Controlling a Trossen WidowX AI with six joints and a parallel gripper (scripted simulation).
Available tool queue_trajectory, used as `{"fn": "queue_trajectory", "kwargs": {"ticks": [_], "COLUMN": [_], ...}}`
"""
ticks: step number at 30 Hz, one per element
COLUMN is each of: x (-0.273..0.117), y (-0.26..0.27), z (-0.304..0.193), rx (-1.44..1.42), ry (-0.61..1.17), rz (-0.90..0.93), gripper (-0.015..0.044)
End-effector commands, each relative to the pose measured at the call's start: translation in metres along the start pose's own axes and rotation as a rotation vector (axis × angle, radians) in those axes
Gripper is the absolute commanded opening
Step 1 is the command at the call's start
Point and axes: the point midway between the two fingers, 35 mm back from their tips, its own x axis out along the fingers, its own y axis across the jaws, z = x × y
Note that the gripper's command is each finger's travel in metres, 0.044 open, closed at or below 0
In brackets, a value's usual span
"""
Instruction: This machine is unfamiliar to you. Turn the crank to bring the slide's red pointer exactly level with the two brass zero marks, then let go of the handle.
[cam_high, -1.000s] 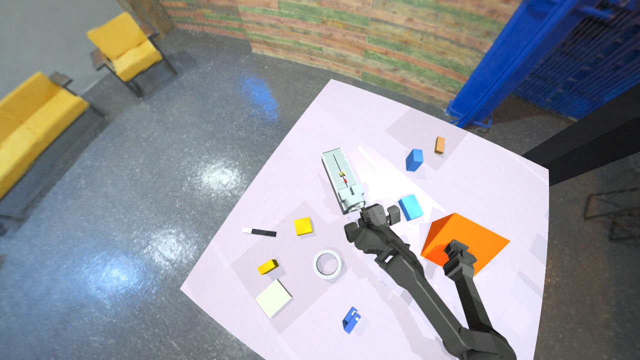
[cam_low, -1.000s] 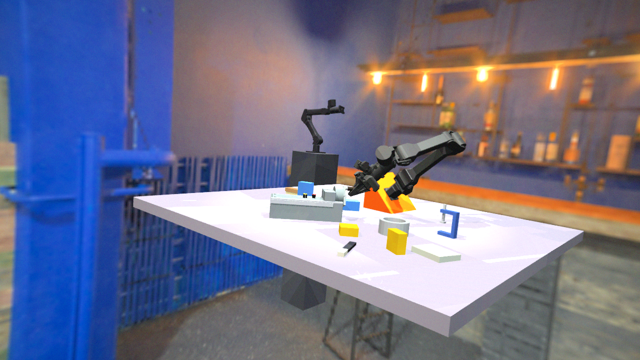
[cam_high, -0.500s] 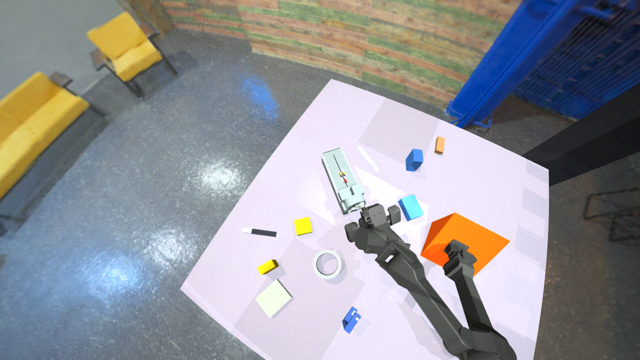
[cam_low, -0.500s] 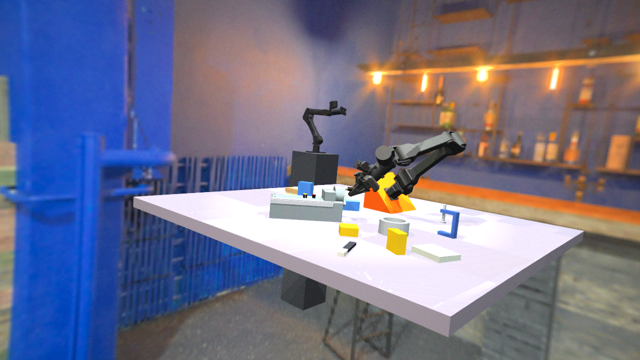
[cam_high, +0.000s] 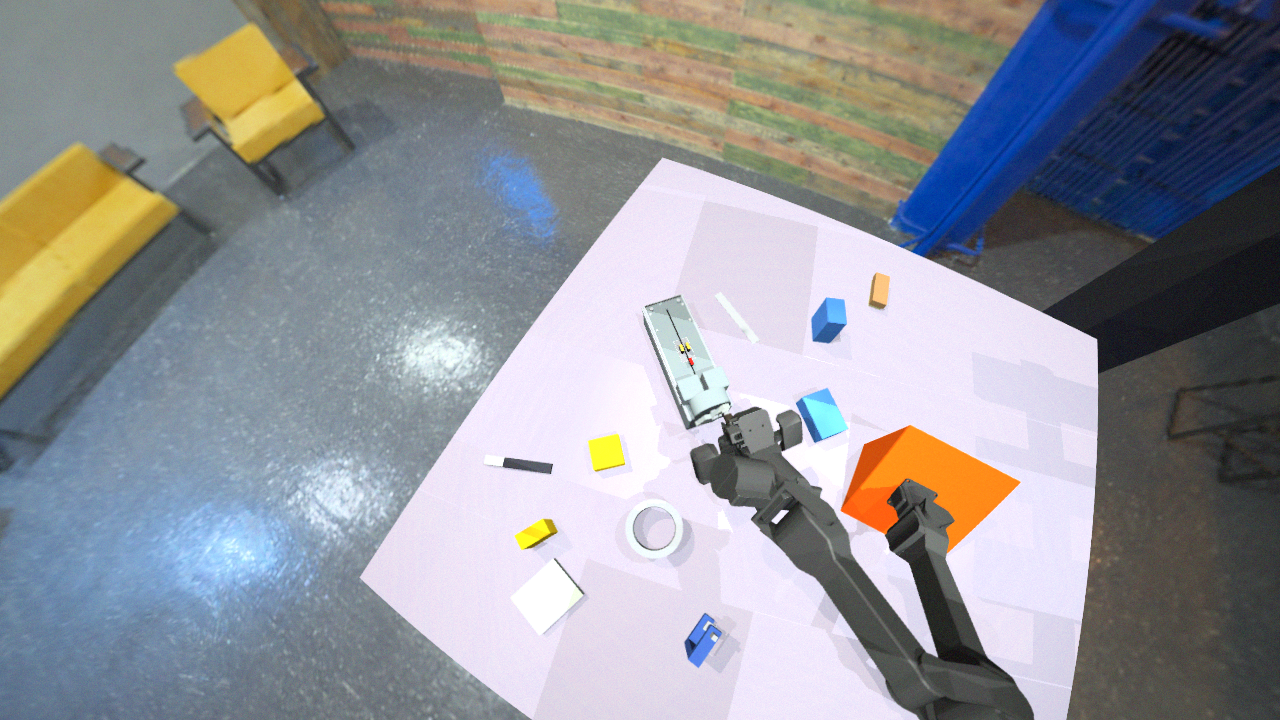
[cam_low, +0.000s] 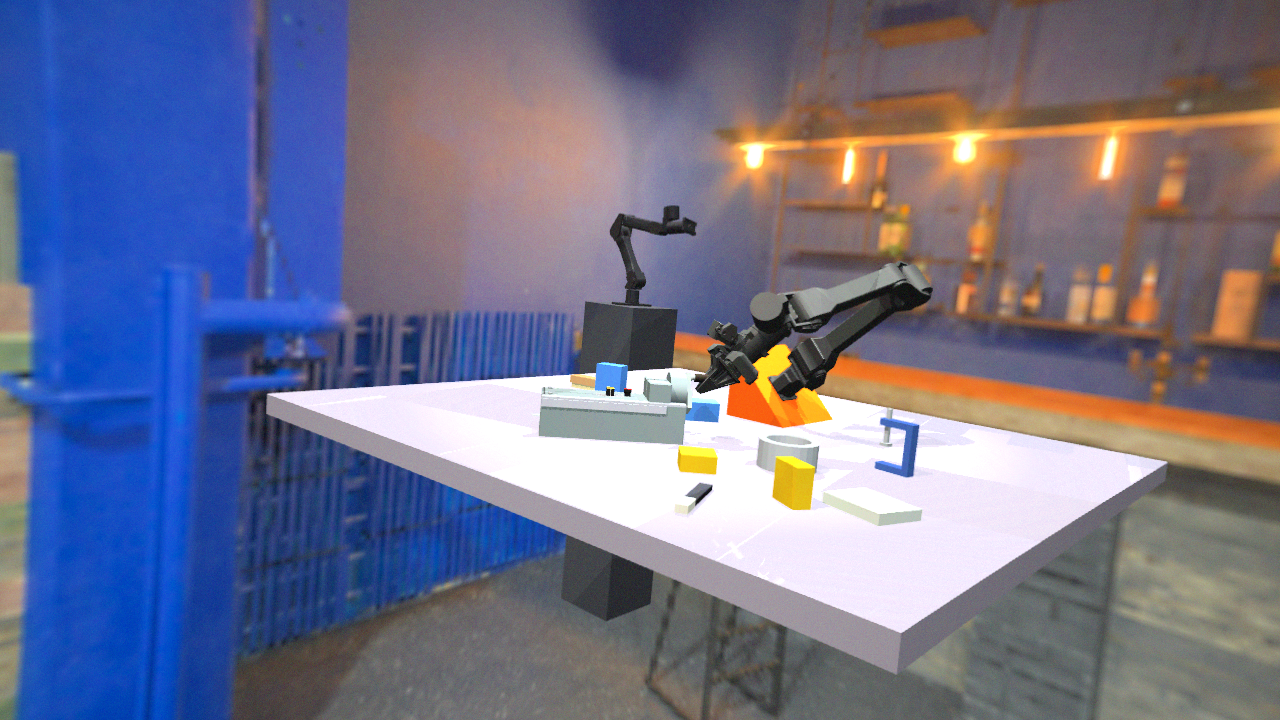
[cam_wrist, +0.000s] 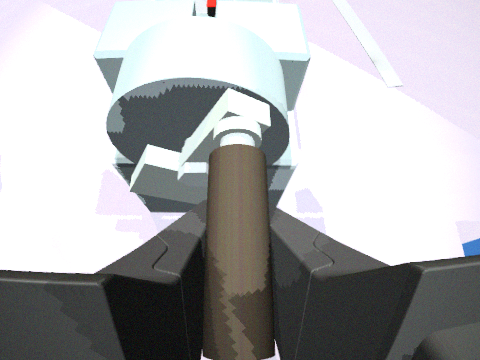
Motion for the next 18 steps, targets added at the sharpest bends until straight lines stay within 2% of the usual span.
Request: {"fn": "queue_trajectory", "kwargs": {"ticks": [1,18], "x": [0.0032,0.006], "y": [-0.0082,-0.0111], "z": [-0.0032,-0.0058], "rx": [0.004,0.004], "ry": [0.006,0.006], "rz": [-0.021,-0.021], "gripper": [0.0,0.0]}}
